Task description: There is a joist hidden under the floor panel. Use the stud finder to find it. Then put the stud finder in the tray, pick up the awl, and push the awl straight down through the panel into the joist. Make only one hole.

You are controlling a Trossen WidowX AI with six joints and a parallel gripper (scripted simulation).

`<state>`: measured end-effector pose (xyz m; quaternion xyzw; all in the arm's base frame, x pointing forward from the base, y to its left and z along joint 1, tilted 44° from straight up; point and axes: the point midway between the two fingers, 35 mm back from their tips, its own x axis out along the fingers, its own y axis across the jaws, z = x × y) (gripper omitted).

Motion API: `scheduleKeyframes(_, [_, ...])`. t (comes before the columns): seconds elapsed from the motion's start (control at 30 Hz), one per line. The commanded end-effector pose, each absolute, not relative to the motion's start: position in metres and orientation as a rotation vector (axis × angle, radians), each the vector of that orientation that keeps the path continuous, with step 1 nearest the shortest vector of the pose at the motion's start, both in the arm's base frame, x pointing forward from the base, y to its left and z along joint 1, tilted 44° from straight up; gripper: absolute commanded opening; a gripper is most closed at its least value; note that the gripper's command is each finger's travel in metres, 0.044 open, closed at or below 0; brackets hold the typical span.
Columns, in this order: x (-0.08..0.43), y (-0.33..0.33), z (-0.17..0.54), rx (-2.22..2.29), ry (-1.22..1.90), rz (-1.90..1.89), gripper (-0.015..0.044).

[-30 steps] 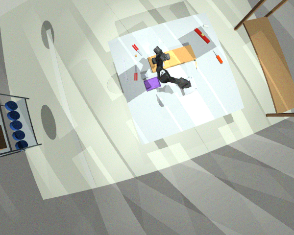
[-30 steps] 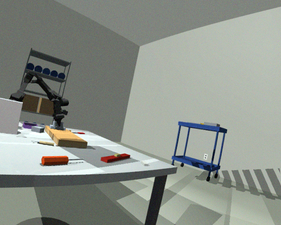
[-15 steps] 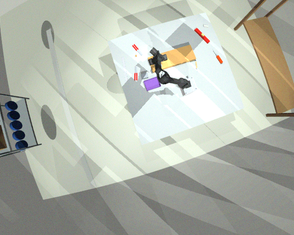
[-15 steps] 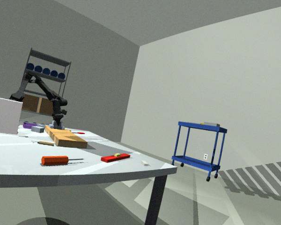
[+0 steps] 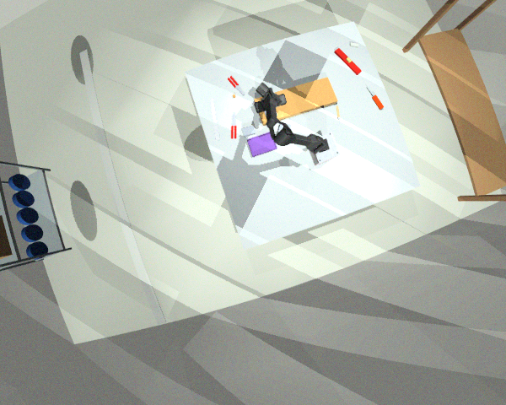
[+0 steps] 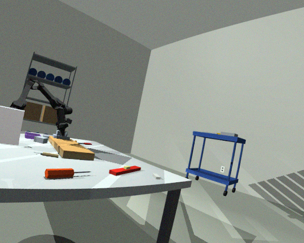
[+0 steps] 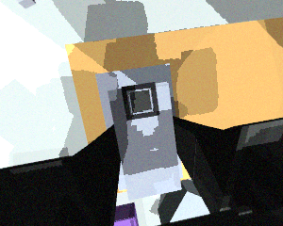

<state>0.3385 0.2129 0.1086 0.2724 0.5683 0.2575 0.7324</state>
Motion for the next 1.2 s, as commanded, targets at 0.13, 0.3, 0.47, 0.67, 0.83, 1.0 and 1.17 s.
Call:
scheduleKeyframes(0.13, [0.338,0.211,0.107,0.599,1.25,0.574,0.0])
scheduleKeyframes(0.3, [0.338,0.204,0.099,0.598,1.251,0.573,0.0])
scheduleKeyframes(0.47, [0.339,0.197,0.092,0.598,1.251,0.573,0.0])
scheduleKeyframes(0.67, [0.34,0.188,0.083,0.598,1.251,0.572,0.0])
scheduleKeyframes(0.83, [0.341,0.18,0.076,0.597,1.252,0.572,0.0])
scheduleKeyframes(1.0, [0.341,0.173,0.069,0.597,1.252,0.572,0.0])
scheduleKeyframes(1.17, [0.342,0.166,0.062,0.596,1.252,0.571,0.0])
